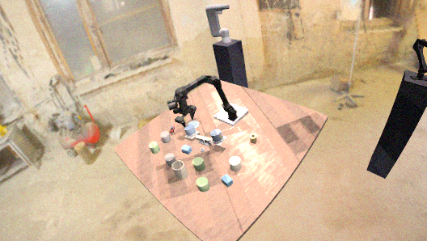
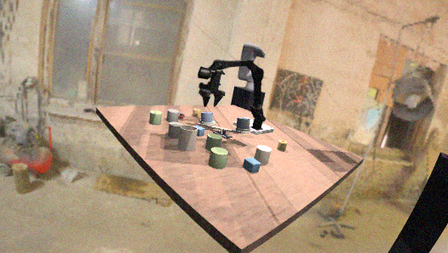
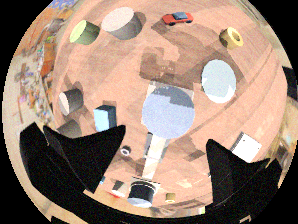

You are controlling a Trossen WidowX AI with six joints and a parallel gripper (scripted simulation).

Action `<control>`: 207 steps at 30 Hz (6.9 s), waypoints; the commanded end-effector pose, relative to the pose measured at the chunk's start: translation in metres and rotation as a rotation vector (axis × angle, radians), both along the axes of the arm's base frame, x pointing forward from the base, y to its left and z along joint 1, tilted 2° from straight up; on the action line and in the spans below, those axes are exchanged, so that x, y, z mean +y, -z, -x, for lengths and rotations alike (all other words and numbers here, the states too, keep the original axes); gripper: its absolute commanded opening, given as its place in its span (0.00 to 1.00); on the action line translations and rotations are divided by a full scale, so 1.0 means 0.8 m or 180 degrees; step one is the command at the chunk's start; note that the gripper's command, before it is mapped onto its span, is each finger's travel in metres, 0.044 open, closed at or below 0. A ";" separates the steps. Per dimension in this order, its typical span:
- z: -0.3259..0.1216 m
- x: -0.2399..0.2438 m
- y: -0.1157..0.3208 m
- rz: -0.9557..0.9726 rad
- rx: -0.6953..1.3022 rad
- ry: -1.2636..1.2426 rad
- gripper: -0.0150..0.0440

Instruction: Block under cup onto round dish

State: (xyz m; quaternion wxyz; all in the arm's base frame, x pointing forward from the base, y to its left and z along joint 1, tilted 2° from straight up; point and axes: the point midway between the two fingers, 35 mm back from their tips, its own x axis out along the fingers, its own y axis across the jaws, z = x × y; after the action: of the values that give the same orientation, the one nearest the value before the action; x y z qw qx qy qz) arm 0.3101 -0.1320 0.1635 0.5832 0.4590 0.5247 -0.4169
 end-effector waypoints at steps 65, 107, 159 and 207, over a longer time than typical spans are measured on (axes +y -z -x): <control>-0.013 -0.006 0.102 0.0018 0.0091 0.0198 0.67; -0.018 -0.009 0.037 0.0020 0.0089 0.0198 0.25; -0.006 -0.005 -0.048 0.0019 0.0091 0.0198 0.25; -0.003 -0.003 -0.052 -0.0005 0.0121 0.0195 0.25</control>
State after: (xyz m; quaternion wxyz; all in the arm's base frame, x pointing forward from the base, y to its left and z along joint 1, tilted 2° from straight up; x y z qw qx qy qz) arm 0.3119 -0.1343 0.2054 0.5590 0.4672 0.5225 -0.4431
